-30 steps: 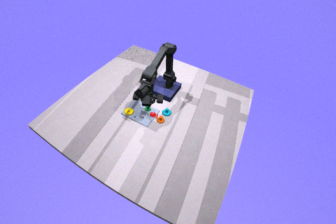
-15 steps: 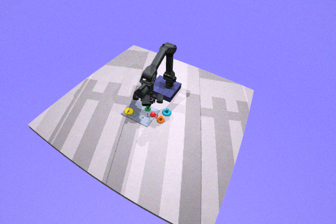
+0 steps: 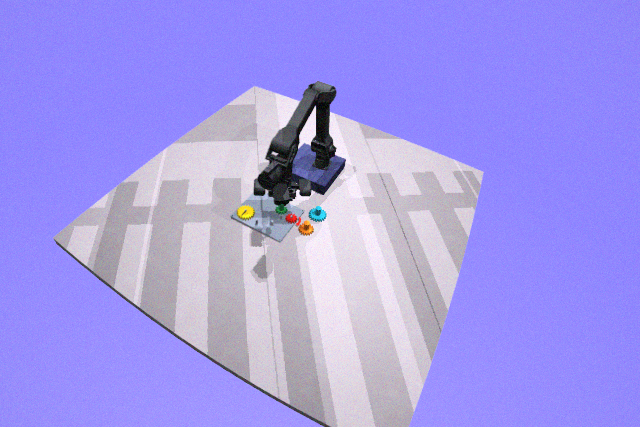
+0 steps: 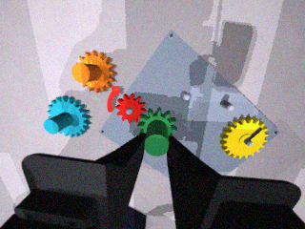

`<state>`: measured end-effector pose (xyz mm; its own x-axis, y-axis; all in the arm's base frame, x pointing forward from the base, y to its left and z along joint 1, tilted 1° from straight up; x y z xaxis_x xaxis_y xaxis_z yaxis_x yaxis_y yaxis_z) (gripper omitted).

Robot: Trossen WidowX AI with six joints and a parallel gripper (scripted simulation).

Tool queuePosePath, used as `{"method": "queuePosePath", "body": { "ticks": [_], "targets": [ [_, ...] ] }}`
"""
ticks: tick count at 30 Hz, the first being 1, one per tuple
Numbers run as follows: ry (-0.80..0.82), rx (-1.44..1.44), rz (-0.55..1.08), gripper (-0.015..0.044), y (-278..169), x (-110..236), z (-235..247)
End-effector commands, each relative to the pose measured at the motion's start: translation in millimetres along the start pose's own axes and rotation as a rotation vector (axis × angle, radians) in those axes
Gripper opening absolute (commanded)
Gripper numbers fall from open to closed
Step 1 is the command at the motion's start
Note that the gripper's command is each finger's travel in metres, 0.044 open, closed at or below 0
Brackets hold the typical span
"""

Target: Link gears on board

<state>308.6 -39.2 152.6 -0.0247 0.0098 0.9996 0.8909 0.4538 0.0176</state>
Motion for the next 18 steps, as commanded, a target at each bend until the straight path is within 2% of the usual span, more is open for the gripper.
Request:
{"method": "queuePosePath", "body": {
  "ticks": [1,10,18],
  "targets": [
    [0.001,0.052,0.004,0.0000,-1,-6,0],
    [0.001,0.008,0.005,0.0000,-1,-18,0],
    [0.000,-0.191,0.005,0.0000,-1,-30,0]
  ]
}}
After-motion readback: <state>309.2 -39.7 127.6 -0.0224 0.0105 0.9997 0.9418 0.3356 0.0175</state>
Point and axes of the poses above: the point midway between the two fingers, 35 mm back from their tips, its own x axis back along the fingers, its own z axis across the jaws, y = z × x, the point moved 8 cm from there along x, back along the fingers, and after that the axes turned 2 degrees about x, right-handed, at the moved point
